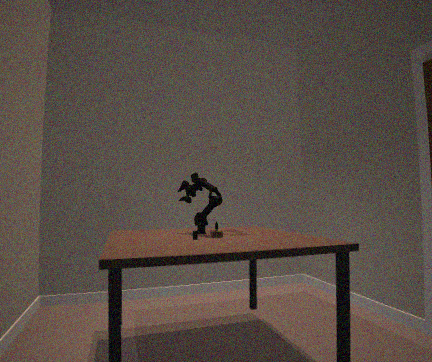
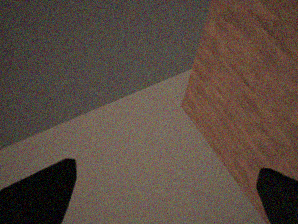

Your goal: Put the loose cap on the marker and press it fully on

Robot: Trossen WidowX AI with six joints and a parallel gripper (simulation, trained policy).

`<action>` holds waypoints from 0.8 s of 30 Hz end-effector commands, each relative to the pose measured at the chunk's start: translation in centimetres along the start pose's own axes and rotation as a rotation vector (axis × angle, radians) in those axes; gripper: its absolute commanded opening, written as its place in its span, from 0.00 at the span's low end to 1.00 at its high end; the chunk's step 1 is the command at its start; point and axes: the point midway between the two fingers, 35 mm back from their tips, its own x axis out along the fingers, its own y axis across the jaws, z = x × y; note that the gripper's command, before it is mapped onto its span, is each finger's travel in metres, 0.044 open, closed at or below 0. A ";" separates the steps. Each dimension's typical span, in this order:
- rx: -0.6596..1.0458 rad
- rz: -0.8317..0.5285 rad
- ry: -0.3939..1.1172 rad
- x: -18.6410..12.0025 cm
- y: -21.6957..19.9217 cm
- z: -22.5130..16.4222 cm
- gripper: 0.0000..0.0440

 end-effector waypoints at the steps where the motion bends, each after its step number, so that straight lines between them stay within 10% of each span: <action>1: -0.002 -0.008 0.005 0.1 -0.1 -0.1 0.85; 8: -0.022 -0.078 0.052 0.6 -0.7 -1.0 0.50; 24: -0.120 -0.244 0.165 1.8 -1.8 -3.5 0.59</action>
